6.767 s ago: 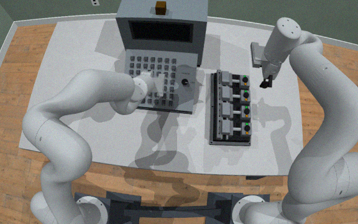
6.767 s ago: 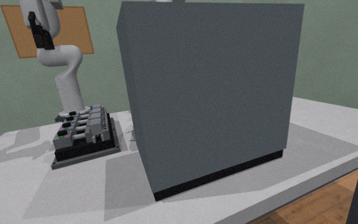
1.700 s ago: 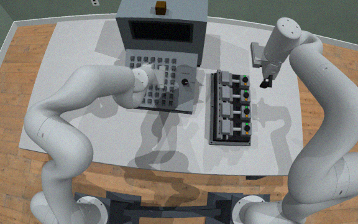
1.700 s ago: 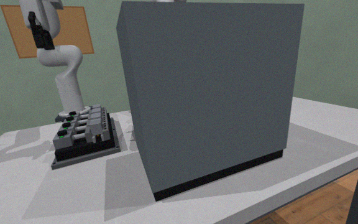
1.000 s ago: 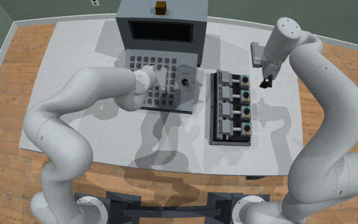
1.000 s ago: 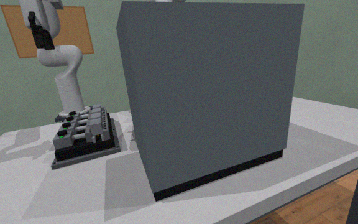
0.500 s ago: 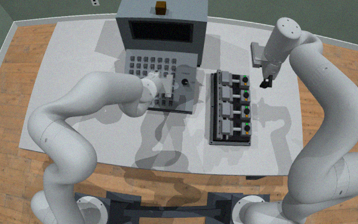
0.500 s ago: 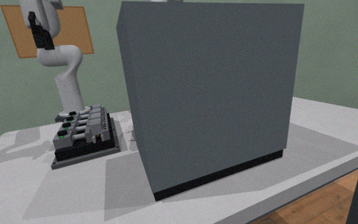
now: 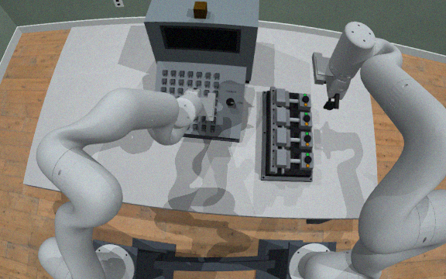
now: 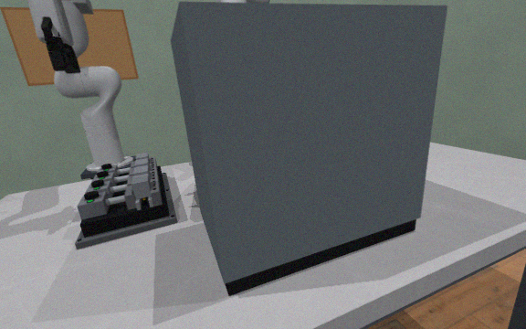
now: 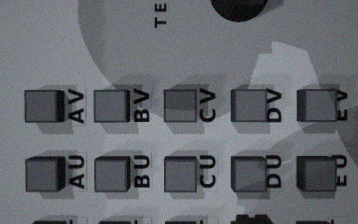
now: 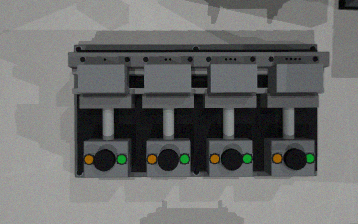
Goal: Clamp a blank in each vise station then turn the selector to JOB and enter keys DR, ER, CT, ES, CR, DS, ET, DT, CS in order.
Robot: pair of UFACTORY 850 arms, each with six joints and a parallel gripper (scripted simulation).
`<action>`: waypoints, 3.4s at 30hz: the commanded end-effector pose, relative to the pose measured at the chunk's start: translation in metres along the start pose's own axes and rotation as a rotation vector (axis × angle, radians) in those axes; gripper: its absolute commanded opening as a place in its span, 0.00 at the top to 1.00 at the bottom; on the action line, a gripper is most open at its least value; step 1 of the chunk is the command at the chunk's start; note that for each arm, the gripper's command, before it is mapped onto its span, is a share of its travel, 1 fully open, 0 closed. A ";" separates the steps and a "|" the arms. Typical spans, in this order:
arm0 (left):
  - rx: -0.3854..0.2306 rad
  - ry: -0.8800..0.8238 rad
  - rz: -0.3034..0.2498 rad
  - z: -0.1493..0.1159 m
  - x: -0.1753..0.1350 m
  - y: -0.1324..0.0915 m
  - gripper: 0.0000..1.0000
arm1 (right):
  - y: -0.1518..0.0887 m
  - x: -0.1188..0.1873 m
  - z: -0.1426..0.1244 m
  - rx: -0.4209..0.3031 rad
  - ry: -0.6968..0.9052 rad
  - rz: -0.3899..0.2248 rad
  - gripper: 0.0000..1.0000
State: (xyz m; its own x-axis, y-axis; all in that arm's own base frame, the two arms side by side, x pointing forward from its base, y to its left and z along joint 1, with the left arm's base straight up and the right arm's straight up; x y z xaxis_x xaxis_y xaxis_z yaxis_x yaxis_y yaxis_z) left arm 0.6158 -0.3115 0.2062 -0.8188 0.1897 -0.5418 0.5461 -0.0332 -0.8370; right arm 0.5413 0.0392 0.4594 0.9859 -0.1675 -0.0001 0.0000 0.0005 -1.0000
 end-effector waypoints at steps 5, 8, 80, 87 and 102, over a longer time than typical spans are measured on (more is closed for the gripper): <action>0.001 -0.001 0.003 0.000 -0.001 0.000 1.00 | -0.001 0.000 0.000 0.001 0.000 -0.002 0.00; 0.001 -0.001 0.003 0.000 -0.001 0.001 1.00 | -0.001 0.000 0.000 0.001 0.000 -0.002 0.00; 0.001 -0.001 0.003 -0.005 -0.035 0.001 1.00 | -0.001 0.000 0.000 0.001 0.000 -0.002 0.00; 0.001 -0.001 0.003 -0.005 -0.035 -0.008 1.00 | -0.001 0.000 0.000 0.001 0.000 -0.002 0.00; 0.001 -0.001 0.003 -0.043 -0.064 -0.008 1.00 | -0.001 0.000 0.000 0.001 0.000 -0.002 0.00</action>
State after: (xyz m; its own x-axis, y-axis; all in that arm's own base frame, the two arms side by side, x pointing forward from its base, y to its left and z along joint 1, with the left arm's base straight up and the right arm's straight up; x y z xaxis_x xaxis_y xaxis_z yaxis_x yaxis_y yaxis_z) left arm 0.6692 -0.2812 0.2489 -0.8134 0.1881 -0.5504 0.5545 -0.0354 -0.8315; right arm 0.5413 0.0392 0.4594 0.9859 -0.1675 -0.0001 0.0000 0.0005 -1.0000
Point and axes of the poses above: on each arm, the point where the finger pads meet when closed, its own y axis out along the fingers, its own x axis across the jaws, z = x × y, the point moved 8 cm from there along -y, back along the fingers, and after that the axes turned 8 degrees about y, right-handed, at the moved point
